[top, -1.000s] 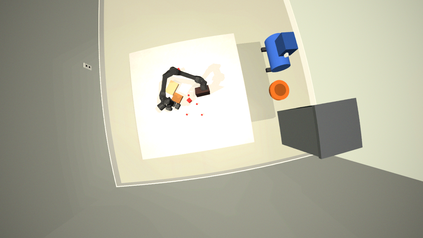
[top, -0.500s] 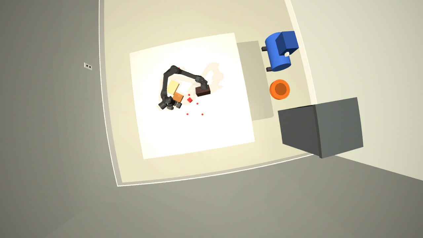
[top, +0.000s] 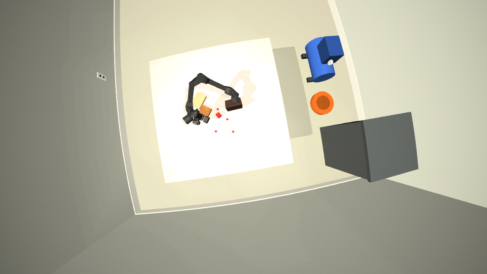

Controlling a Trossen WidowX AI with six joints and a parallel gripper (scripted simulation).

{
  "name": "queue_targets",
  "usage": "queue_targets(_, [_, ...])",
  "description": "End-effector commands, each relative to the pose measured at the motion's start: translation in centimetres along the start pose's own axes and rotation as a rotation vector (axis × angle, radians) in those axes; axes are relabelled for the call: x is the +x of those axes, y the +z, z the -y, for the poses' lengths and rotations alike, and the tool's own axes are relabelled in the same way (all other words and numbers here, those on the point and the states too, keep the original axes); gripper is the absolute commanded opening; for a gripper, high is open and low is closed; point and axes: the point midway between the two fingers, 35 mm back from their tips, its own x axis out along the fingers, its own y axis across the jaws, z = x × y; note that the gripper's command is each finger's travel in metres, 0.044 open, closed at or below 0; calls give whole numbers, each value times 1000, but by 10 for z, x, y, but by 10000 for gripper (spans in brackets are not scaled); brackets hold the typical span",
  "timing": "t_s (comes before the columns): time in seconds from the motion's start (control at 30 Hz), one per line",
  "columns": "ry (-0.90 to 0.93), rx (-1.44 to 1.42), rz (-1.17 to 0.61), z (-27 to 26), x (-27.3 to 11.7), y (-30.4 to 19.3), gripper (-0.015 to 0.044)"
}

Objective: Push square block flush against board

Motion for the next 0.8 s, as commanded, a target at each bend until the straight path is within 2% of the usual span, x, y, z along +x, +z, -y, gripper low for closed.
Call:
queue_targets(0.0, [-6, 4, 3, 3, -2, -5, 0])
queue_targets(0.77, [-6, 3, 2, 3, -2, -28, 0])
